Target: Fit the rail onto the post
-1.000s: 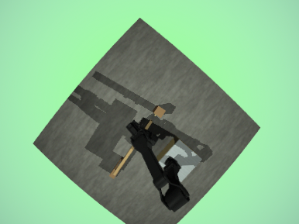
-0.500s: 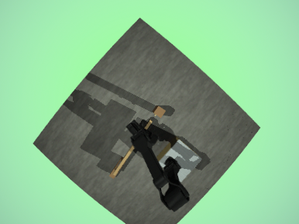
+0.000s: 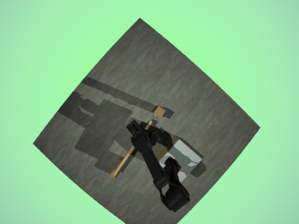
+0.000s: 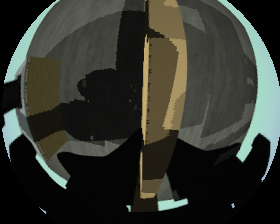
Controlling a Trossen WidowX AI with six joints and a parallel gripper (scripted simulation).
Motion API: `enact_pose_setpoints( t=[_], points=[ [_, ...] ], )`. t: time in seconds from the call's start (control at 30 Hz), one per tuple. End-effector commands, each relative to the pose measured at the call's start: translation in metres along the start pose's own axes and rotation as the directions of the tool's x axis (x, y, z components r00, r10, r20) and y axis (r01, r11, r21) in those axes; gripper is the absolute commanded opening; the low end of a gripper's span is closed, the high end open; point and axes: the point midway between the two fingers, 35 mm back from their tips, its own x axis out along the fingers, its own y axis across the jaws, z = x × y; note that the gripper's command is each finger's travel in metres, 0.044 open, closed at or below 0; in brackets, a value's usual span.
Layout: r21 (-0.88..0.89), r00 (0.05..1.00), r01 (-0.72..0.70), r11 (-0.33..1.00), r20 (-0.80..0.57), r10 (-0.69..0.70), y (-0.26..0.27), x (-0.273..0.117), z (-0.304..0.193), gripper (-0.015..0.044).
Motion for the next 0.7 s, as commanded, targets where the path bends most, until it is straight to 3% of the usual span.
enact_pose_setpoints(
  t=[0.0,0.67],
  points=[
    [0.0,1.0,0.005,1.0,0.0,-0.005,-0.0001,-0.0007,0.0001,0.0],
    [0.0,1.0,0.005,1.0,0.0,-0.005,0.0003,-0.0002,0.0001,0.0]
  ],
)
